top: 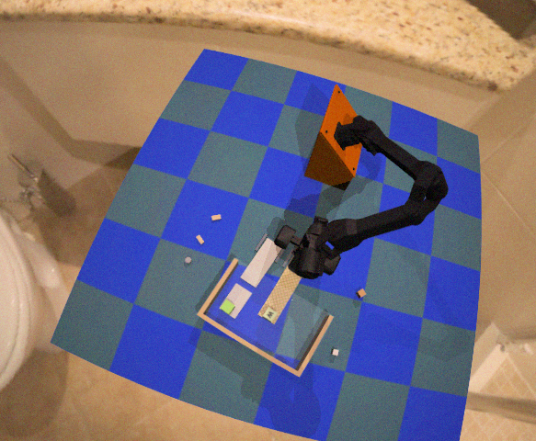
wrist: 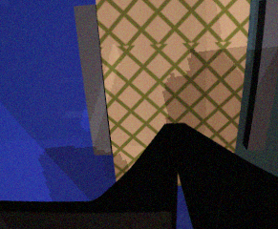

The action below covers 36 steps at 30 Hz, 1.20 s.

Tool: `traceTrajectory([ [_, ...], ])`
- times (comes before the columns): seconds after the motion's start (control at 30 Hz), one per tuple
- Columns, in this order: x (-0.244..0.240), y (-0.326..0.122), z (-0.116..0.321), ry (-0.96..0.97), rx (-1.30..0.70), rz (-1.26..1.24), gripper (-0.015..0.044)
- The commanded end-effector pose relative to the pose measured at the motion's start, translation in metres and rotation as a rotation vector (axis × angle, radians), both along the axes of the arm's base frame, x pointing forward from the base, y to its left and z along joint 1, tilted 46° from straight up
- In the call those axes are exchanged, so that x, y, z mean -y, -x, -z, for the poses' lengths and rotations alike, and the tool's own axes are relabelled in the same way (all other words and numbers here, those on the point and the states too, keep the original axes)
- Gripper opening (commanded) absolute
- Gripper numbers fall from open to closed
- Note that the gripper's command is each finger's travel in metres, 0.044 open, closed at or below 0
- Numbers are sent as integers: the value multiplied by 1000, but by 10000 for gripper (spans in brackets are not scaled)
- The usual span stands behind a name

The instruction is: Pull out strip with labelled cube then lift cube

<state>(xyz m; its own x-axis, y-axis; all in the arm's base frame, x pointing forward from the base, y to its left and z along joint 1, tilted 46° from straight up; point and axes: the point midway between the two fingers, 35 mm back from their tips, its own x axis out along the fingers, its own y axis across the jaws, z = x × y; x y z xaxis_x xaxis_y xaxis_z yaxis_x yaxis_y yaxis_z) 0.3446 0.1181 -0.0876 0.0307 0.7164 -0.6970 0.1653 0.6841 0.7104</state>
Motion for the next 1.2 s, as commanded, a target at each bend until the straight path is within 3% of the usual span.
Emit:
traceTrajectory([
  [0.0,-5,15,3,-1,-26,-9,0],
  [1.17,-11,63,-2,-1,-30,-9,0],
])
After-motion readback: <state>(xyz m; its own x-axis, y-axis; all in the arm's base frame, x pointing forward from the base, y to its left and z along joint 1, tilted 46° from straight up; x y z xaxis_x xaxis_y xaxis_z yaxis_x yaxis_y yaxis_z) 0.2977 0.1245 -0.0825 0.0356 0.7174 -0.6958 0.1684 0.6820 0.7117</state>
